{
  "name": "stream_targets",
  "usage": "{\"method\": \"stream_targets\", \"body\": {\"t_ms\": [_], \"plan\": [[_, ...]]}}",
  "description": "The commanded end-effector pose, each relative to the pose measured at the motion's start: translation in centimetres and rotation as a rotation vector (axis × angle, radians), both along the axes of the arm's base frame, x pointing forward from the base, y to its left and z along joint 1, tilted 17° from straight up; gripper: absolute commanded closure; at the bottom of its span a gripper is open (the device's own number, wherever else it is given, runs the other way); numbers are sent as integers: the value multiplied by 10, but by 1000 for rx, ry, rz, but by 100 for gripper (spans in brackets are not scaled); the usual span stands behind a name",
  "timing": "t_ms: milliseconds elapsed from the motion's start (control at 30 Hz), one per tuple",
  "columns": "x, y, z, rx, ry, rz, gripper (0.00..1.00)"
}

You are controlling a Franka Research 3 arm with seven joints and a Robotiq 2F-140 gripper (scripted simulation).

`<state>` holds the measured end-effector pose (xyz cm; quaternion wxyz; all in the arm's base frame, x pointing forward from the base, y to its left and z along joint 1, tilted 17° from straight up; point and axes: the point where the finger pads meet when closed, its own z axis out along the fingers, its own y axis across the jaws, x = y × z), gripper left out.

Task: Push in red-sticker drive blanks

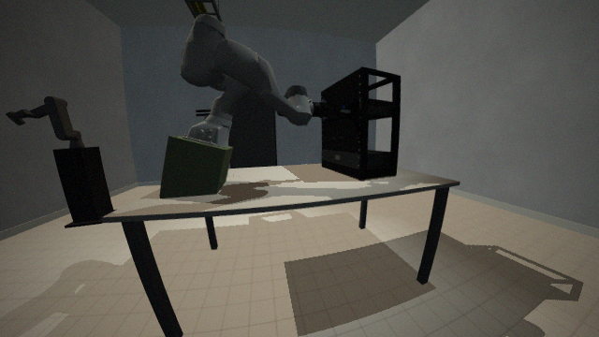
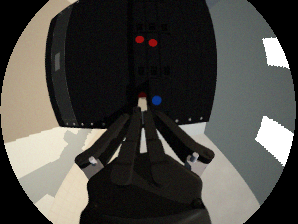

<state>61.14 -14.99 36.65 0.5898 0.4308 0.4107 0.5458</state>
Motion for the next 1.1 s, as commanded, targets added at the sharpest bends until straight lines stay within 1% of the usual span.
{"method": "stream_targets", "body": {"t_ms": [0, 1067], "plan": [[1, -8, 3, -1, -5, -15, 100], [7, -9, 5, -1, -5, -15, 100]]}}
